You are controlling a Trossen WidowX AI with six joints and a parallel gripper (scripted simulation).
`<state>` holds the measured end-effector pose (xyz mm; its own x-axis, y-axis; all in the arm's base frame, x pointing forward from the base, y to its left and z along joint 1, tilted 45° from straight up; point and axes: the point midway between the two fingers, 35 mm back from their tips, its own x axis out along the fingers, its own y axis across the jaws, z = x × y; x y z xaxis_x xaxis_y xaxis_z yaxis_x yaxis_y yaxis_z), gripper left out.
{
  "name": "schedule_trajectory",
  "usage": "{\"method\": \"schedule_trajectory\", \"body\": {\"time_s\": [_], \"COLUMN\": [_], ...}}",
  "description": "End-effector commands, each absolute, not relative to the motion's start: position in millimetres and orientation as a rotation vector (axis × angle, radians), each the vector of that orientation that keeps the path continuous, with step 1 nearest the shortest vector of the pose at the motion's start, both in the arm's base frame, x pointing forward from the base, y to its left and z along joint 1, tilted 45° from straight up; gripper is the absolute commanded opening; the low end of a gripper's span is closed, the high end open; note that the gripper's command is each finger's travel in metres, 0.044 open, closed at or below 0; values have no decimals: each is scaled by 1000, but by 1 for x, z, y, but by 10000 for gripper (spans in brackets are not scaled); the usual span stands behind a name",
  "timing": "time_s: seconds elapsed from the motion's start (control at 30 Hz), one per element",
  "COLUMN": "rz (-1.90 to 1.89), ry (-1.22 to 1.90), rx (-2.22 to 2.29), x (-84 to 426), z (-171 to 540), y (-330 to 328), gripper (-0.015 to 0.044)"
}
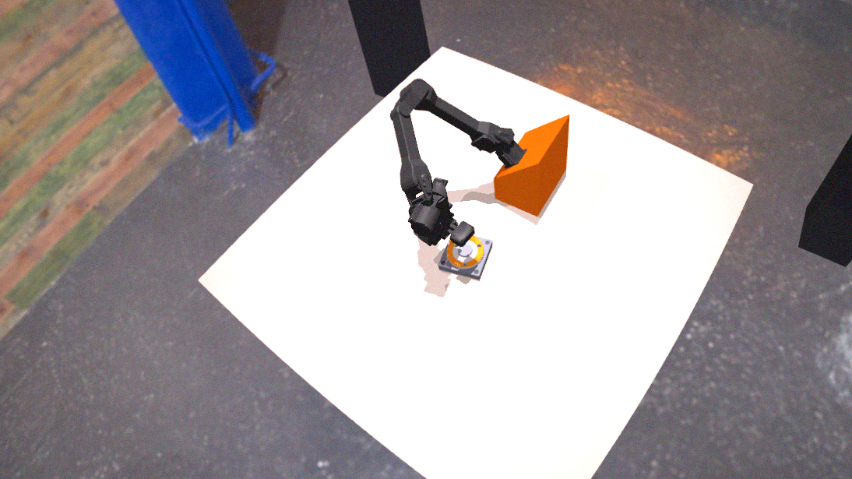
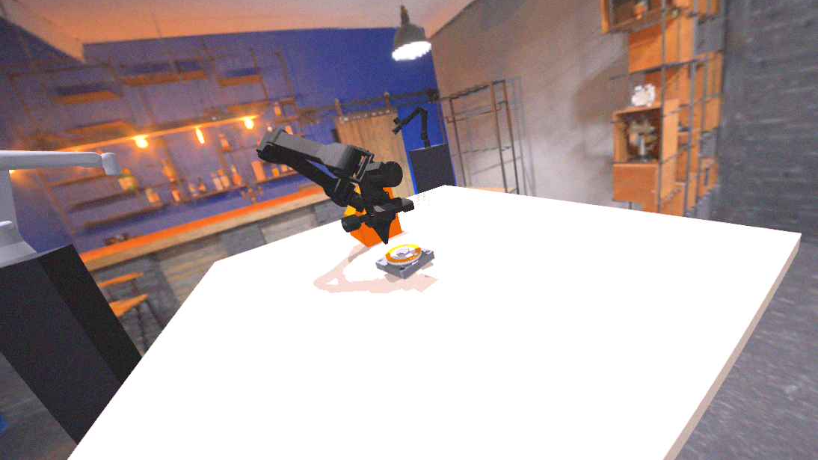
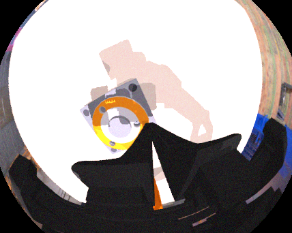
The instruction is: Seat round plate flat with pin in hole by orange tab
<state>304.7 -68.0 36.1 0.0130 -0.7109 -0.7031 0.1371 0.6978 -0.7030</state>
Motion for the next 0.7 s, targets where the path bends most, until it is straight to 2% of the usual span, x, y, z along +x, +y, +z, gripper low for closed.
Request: {"method": "schedule_trajectory", "body": {"time_s": [0.0,0.67], "rz": [-708,-710], "ry": [1434,1434], "rx": [-515,-517], "x": [302,290], "z": [21,6], "y": [-83,-103], "gripper": [0,0]}}
